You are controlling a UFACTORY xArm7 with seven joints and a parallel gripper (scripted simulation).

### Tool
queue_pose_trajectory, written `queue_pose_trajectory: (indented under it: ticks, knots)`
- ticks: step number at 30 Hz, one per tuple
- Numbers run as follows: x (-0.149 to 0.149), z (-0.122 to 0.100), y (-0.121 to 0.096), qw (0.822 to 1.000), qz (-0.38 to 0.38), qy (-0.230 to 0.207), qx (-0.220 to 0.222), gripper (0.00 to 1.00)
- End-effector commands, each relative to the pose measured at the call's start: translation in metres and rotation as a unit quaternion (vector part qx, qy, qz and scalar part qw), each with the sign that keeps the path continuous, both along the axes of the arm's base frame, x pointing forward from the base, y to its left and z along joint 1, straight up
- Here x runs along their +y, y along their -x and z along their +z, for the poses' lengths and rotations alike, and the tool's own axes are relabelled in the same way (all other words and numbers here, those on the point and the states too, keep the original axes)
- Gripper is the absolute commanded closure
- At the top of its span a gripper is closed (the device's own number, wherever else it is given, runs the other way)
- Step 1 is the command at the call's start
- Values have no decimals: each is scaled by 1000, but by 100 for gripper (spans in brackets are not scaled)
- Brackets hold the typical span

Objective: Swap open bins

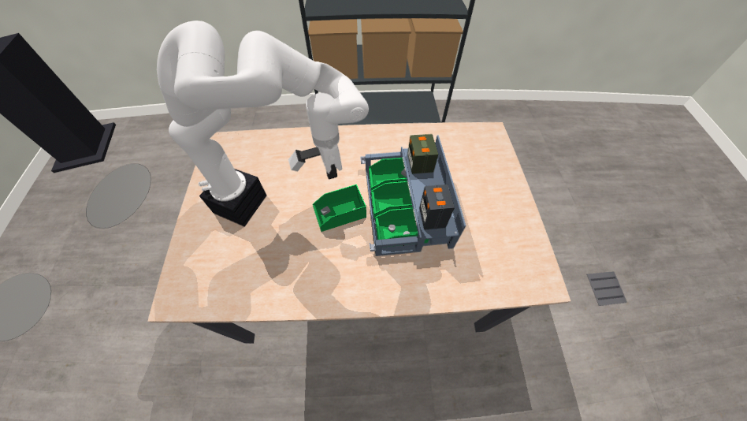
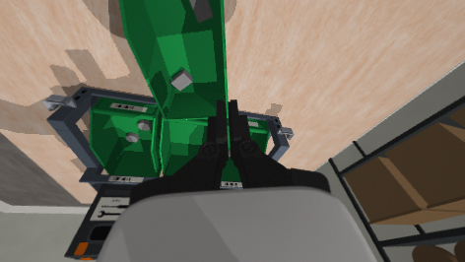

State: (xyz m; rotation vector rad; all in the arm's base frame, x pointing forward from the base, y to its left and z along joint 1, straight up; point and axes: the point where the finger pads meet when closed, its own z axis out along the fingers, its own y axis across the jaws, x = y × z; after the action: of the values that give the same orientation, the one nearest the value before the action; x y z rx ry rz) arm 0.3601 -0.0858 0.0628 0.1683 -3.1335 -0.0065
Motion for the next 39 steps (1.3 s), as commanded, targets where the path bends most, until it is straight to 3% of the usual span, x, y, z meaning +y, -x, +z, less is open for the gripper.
queue_pose_trajectory:
  ticks: [1, 21, 22, 39]
  knots:
    - [0, 0, 0, 1000, 2, 1, -2, 100]
    - [0, 0, 0, 1000, 2, 1, -2, 100]
    - [0, 0, 0, 1000, 2, 1, -2, 74]
    - [0, 0, 0, 1000, 2, 1, -2, 74]
